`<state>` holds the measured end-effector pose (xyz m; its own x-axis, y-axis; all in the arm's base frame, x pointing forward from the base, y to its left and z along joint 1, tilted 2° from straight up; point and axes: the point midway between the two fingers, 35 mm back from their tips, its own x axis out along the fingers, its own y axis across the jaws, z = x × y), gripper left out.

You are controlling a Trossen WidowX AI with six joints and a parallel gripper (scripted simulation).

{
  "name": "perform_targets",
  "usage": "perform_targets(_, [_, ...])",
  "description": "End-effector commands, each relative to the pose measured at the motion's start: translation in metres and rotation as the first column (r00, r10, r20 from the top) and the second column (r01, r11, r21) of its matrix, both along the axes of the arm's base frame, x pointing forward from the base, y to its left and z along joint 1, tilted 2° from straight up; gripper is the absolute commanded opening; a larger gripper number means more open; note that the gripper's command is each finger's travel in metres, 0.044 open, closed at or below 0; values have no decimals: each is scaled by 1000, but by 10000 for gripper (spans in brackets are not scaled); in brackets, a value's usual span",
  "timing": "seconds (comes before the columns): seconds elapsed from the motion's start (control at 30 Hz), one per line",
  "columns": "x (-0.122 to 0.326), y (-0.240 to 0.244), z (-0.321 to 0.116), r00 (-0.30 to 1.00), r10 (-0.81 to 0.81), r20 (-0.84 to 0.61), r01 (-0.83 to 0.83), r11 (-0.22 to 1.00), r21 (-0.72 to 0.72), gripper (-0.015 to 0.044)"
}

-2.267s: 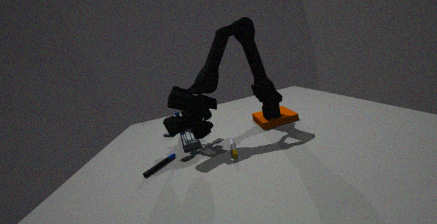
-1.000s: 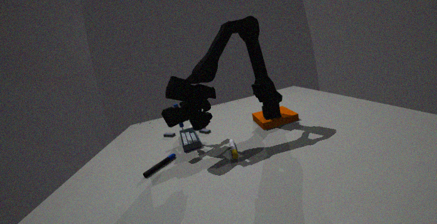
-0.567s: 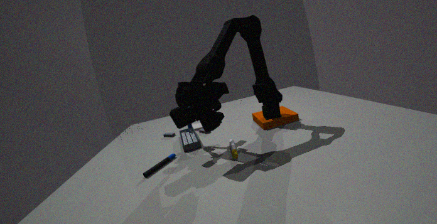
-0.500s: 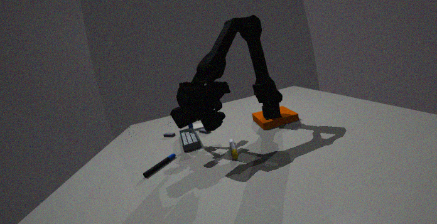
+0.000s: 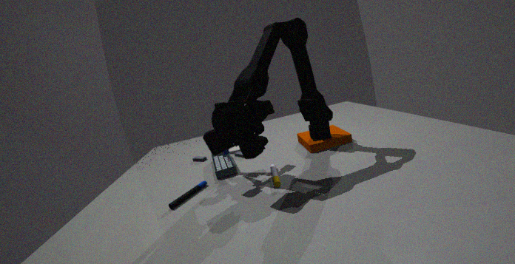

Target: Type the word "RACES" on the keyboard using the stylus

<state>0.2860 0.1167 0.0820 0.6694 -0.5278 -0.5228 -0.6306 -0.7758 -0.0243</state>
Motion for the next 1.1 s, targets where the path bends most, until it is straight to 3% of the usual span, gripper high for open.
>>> perform_targets(0.0, [0, 0, -3, 1000, -4, 3, 4, 1000, -4, 0])
perform_targets(0.1, [0, 0, -5, 1000, -4, 3, 4, 1000, -4, 79])
perform_targets(1.07, [0, 1, -16, 1000, -4, 3, 4, 1000, -4, 81])
